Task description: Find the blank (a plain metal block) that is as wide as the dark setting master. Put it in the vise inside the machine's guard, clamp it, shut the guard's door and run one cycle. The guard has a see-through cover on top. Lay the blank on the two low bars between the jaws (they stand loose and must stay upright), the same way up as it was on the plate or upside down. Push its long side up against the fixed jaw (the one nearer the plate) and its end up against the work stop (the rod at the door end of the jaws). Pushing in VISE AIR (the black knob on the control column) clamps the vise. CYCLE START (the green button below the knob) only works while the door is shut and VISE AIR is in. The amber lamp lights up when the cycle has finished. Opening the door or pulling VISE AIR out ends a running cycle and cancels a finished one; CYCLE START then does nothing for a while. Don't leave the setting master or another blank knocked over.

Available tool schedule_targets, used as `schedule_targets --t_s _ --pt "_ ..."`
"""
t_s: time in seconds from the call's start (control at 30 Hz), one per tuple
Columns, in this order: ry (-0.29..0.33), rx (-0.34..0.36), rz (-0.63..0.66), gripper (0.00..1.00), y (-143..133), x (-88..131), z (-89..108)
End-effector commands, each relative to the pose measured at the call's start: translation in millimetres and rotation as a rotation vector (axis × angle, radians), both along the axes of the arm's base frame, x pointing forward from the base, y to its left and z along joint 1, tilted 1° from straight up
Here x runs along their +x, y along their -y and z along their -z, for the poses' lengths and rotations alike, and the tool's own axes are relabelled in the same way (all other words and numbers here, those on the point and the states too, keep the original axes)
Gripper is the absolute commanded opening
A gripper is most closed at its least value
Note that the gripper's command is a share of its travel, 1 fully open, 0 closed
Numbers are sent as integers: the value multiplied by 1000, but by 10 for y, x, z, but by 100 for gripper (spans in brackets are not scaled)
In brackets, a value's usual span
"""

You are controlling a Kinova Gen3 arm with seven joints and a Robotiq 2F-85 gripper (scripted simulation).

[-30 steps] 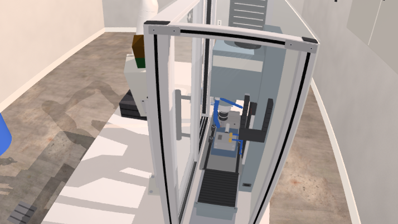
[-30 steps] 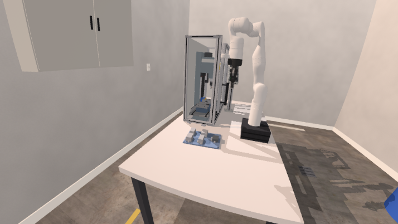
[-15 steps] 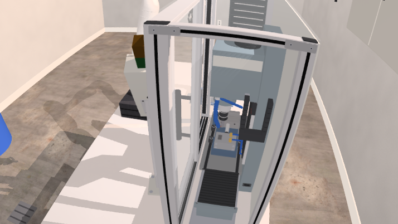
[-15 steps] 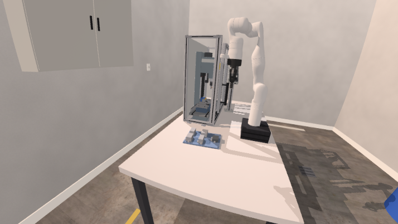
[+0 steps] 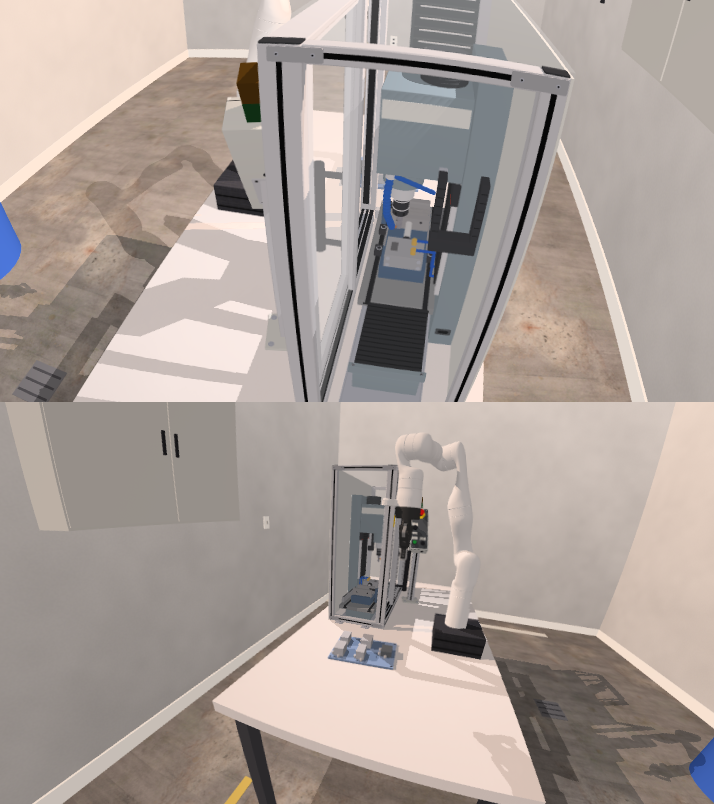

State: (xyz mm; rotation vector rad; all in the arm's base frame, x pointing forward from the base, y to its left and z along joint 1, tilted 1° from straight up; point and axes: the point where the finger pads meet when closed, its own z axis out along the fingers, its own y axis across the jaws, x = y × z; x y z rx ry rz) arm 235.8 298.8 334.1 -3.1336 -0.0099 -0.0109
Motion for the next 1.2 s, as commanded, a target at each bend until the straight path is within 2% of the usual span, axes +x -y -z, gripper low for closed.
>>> schedule_targets --t_s 0.0,1.1,1.17 --pt "1 1 0 100 -2 0 -5" --pt "1 1 0 100 -2 0 -5" --pt "0 2 92 100 -2 0 -5"
